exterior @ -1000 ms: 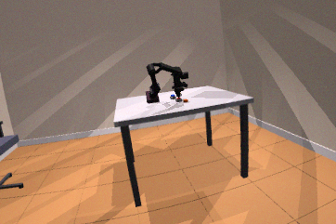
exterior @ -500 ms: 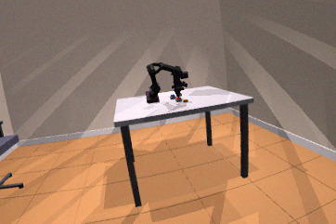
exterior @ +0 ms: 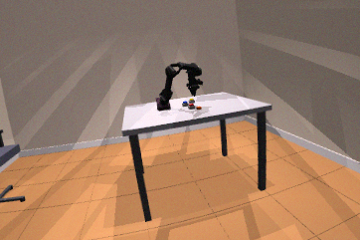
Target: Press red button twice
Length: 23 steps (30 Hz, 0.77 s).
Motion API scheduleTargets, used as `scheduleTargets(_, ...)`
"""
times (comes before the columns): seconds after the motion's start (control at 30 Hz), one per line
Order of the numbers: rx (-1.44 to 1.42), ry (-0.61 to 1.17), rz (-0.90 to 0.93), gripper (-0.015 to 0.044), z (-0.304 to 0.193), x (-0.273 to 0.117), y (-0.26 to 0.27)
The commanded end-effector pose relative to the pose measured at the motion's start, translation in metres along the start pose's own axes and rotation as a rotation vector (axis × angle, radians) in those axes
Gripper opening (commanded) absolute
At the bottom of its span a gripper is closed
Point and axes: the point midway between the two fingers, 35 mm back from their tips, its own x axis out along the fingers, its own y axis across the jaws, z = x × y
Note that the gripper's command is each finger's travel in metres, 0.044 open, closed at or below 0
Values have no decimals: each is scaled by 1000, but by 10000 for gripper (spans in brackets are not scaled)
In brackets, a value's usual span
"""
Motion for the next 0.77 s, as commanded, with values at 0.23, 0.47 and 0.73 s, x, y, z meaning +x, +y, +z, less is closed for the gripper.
scheduleTargets(0.23,-10,22,17,400,30,-27,142)
scheduleTargets(0.47,4,28,-20,400,9,-27,247)
scheduleTargets(0.73,11,27,-37,400,-4,-22,278)
